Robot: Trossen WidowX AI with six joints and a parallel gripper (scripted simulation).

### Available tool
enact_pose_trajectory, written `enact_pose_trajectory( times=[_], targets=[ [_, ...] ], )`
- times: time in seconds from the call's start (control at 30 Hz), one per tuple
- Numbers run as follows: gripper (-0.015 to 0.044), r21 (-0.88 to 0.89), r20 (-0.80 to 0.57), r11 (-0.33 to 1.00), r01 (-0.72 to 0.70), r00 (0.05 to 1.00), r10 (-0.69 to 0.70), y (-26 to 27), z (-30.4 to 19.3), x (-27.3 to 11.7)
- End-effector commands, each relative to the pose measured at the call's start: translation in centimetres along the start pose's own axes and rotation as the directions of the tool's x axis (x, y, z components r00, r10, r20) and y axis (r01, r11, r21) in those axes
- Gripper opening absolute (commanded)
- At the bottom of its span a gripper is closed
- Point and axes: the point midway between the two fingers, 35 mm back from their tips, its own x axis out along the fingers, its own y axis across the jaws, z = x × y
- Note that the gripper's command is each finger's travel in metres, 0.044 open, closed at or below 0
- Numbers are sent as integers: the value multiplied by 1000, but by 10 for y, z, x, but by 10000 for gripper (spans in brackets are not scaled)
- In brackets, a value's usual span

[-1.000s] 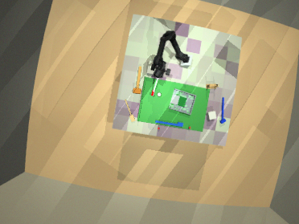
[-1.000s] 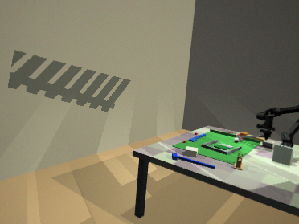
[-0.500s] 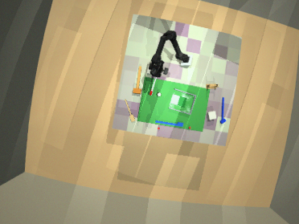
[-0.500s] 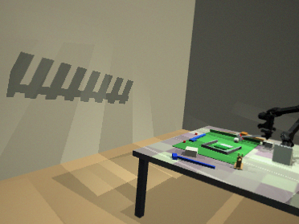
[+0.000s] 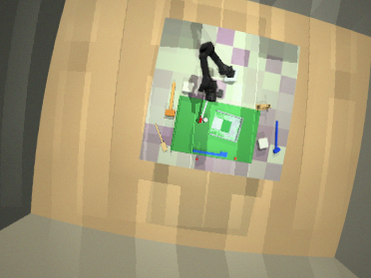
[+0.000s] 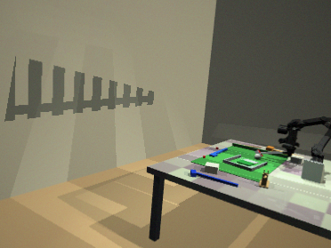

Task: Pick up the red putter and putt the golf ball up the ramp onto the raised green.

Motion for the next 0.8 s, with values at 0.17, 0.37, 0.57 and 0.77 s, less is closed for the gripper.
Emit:
enact_pose_trajectory(
  times=[0.17, 0.37, 0.57, 0.77],
  targets=[
    [0, 4, -1, 1000, 22, 1000, -22, 18, -6, -6],
    [0, 3, -1, 1000, 18, 1000, -18, 19, -4, -33],
    [0, 3, -2, 1000, 22, 1000, -22, 19, -6, -58],
    [0, -1, -2, 1000, 21, 1000, -21, 18, -7, -49]
  ],
)
